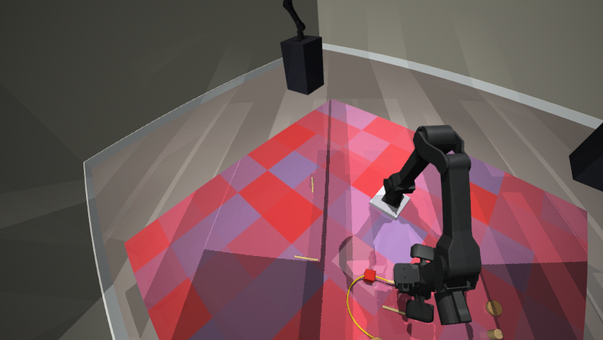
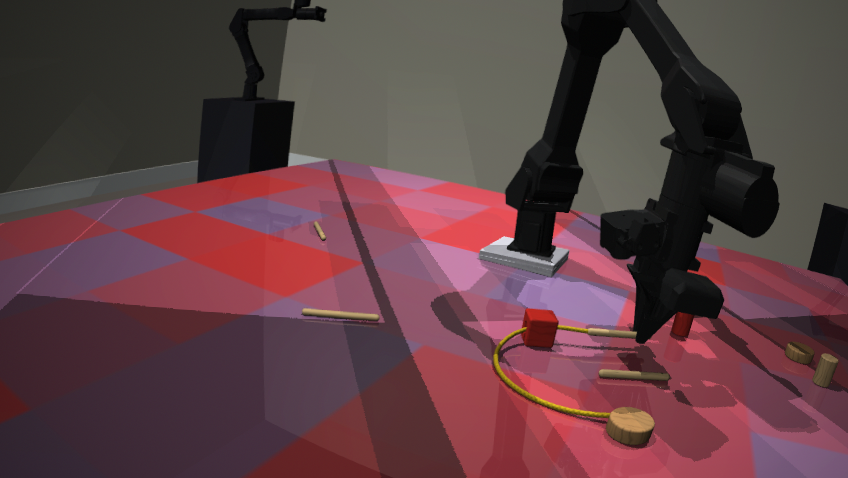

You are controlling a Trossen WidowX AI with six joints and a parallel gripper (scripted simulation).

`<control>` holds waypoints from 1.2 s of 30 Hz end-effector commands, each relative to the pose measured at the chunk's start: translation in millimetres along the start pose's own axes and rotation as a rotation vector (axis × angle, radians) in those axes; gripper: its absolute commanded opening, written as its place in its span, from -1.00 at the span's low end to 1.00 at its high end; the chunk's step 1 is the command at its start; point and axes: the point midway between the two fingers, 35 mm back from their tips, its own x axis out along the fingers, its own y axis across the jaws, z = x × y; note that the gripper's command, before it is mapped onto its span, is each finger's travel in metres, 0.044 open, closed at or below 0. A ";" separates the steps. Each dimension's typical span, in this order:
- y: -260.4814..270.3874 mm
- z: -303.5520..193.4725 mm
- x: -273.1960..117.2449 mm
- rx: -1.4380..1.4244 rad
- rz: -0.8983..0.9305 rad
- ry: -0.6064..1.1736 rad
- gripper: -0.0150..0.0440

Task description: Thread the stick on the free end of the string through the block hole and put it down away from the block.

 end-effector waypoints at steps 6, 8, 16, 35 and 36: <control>-2.8 -11.3 7.7 -0.006 0.027 0.006 -0.40; -2.8 -11.3 7.7 -0.006 0.027 0.006 -0.22; -2.3 -6.3 -48.6 -0.005 0.029 0.005 0.22; -3.7 -1.6 -96.4 -0.006 0.045 0.009 1.00; -3.7 -1.6 -96.4 -0.006 0.045 0.009 1.00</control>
